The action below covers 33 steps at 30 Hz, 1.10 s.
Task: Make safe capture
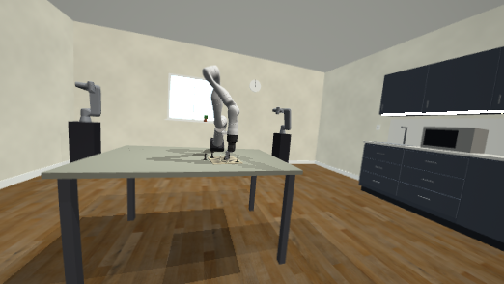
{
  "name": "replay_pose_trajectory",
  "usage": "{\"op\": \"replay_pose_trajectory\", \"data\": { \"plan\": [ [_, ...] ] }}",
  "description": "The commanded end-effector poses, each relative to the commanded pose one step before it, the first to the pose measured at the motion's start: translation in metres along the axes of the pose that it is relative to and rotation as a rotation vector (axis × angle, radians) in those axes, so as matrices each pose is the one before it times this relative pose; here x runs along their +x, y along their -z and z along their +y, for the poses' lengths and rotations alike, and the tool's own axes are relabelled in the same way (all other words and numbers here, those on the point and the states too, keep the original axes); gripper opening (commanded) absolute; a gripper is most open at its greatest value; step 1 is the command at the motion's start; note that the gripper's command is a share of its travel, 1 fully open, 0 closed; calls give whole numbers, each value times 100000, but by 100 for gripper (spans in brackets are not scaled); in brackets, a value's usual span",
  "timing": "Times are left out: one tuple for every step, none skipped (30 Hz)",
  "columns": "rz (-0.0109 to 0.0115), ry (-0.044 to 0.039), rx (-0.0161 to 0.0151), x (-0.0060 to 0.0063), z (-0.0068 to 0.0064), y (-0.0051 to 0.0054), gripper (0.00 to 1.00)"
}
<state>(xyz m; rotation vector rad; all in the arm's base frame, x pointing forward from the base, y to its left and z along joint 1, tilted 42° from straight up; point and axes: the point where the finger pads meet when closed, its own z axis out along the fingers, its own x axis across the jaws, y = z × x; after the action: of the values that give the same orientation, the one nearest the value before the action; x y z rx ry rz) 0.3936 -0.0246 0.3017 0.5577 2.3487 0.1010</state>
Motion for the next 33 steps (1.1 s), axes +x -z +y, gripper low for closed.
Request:
{"op": "replay_pose_trajectory", "data": {
  "plan": [
    [-14, 65, 25, 0, 20, -3, 79],
    [0, 0, 0, 0, 0, 0, 79],
    [0, 0, 0, 0, 0, 0, 79],
    [0, 0, 0, 0, 0, 0, 79],
    [0, 0, 0, 0, 0, 0, 79],
    [0, 0, 0, 0, 0, 0, 79],
    [0, 0, 0, 0, 0, 0, 79],
    [0, 0, 0, 0, 0, 0, 79],
    [0, 0, 0, 0, 0, 0, 79],
    [0, 0, 0, 0, 0, 0, 79],
    [0, 0, 0, 0, 0, 0, 79],
    [0, 0, 0, 0, 0, 0, 79],
    [0, 0, 0, 0, 0, 0, 79],
    [0, 0, 0, 0, 0, 0, 79],
    [0, 0, 0, 0, 0, 0, 79],
    [0, 0, 0, 0, 0, 0, 79],
    [0, 0, 0, 0, 0, 0, 79],
    [0, 0, 0, 0, 0, 0, 79],
    [0, 0, 0, 0, 0, 0, 79],
    [0, 0, 0, 0, 0, 0, 79],
    [0, 0, 0, 0, 0, 0, 79],
    [0, 0, 0, 0, 0, 0, 79],
    [0, 0, 0, 0, 0, 0, 79],
    [0, 0, 0, 0, 0, 0, 79],
    [0, 0, 0, 0, 0, 0, 79],
    [0, 0, 0, 0, 0, 0, 79],
    [0, 0, 0, 0, 0, 0, 79],
    [0, 0, 0, 0, 0, 0, 79],
    [0, 0, 0, 0, 0, 0, 79],
    [0, 0, 0, 0, 0, 0, 79],
    [0, 0, 0, 0, 0, 0, 79],
    [0, 0, 0, 0, 0, 0, 0],
    [0, 0, 0, 0, 0, 0, 0]
  ]
}}
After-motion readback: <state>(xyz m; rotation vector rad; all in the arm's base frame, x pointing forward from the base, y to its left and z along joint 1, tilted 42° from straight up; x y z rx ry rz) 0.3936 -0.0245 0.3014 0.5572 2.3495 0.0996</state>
